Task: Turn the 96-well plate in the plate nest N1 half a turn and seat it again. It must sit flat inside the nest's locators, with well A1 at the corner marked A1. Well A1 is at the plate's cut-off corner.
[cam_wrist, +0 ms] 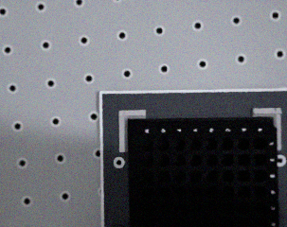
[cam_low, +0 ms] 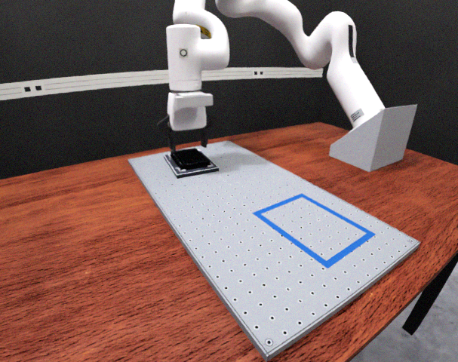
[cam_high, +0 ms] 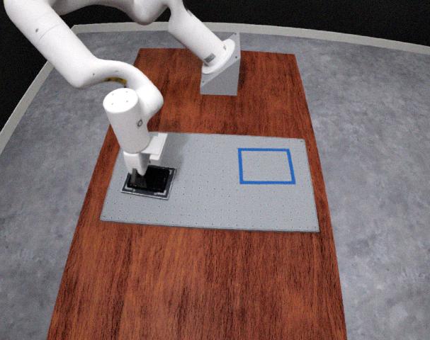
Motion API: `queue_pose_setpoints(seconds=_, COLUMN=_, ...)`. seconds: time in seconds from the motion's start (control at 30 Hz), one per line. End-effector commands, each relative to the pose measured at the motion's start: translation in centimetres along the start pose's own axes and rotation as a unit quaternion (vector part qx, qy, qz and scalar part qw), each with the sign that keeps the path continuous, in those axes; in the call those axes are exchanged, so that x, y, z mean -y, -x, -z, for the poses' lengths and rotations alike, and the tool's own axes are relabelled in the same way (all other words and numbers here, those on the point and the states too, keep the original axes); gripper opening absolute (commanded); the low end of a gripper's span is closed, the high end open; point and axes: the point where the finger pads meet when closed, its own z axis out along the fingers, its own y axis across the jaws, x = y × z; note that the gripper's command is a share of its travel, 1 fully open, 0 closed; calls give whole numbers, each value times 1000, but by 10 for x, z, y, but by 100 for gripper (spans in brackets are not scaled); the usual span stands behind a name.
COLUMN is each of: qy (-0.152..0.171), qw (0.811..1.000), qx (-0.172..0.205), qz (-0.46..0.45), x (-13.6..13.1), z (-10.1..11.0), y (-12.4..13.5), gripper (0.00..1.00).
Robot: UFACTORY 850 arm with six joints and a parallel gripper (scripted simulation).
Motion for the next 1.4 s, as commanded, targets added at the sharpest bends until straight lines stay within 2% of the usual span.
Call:
queue_pose_setpoints(seconds=0.0, qy=1, qw=1000, qx=0, qz=0, x=-1, z=-7, y=0, gripper=100)
queue_pose_setpoints(seconds=0.43, qy=1, qw=1000, qx=0, qz=0, x=-1, z=-7, y=0, gripper=100)
queue_pose_setpoints(seconds=1.37, qy=1, qw=1000, qx=0, qz=0, x=-1, z=-22, y=0, gripper=100)
